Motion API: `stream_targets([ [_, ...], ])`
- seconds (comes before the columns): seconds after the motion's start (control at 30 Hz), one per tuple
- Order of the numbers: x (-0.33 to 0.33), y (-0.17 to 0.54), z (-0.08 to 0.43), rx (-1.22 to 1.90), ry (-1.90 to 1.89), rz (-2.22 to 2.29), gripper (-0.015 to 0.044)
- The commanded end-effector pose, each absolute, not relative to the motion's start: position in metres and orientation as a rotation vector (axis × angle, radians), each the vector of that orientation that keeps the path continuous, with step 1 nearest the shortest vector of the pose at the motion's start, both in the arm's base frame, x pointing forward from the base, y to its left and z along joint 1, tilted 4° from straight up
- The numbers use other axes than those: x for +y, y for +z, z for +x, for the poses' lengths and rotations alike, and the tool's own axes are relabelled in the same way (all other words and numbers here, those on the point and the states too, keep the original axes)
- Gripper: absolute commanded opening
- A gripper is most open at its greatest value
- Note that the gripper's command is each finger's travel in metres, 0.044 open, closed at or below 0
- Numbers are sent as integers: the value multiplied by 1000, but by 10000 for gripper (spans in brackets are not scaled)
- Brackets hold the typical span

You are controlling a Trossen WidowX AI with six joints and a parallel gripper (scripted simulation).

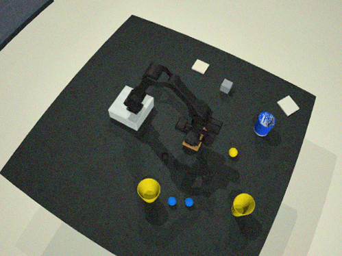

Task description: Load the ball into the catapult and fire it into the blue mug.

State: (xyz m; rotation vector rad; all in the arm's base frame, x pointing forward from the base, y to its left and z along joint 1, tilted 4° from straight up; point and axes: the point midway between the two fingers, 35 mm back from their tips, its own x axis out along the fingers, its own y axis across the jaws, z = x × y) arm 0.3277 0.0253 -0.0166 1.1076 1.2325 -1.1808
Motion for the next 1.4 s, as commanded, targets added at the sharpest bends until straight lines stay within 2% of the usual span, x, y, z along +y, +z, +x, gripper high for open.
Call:
stream_targets([
  [0.0,25,-16,328,1232,-1180,1108,256],
  [0.1,25,-16,328,1232,-1180,1108,177],
  [0.33,25,-16,328,1232,-1180,1108,131],
  [0.5,27,31,328,1235,-1184,1105,0],
  [0.7,32,33,328,1259,-1147,1068,0],
  [1.37,101,29,330,1495,-623,553,0],
])
